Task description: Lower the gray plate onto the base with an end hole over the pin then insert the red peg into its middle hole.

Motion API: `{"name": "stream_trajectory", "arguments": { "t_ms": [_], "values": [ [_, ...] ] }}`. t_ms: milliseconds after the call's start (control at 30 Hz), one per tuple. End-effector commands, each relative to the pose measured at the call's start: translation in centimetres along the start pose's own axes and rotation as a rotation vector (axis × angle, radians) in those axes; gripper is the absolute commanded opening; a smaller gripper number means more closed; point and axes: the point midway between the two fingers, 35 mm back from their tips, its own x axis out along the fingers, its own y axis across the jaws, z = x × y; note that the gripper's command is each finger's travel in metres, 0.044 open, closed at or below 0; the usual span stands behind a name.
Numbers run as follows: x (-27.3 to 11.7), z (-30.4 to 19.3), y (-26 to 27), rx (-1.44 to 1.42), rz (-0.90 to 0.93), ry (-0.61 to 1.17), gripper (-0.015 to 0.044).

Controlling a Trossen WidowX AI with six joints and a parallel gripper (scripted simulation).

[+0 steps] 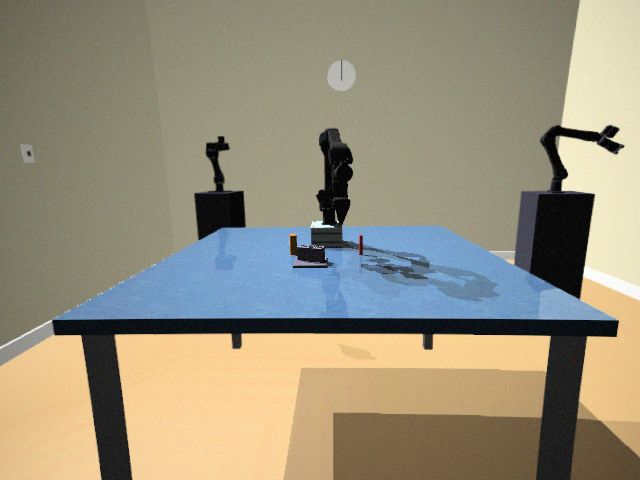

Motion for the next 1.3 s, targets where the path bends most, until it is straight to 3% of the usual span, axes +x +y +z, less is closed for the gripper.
{"name": "stream_trajectory", "arguments": {
  "t_ms": [0, 167, 1267],
  "values": [
    [0.3, -5.3, -3.6, -0.248, -0.007, -0.001, 0.0440],
    [0.5, -8.8, -6.9, -0.444, -0.007, 0.003, 0.0440],
    [6.4, -8.9, -7.0, -0.444, -0.007, 0.003, 0.0440]
  ]
}}
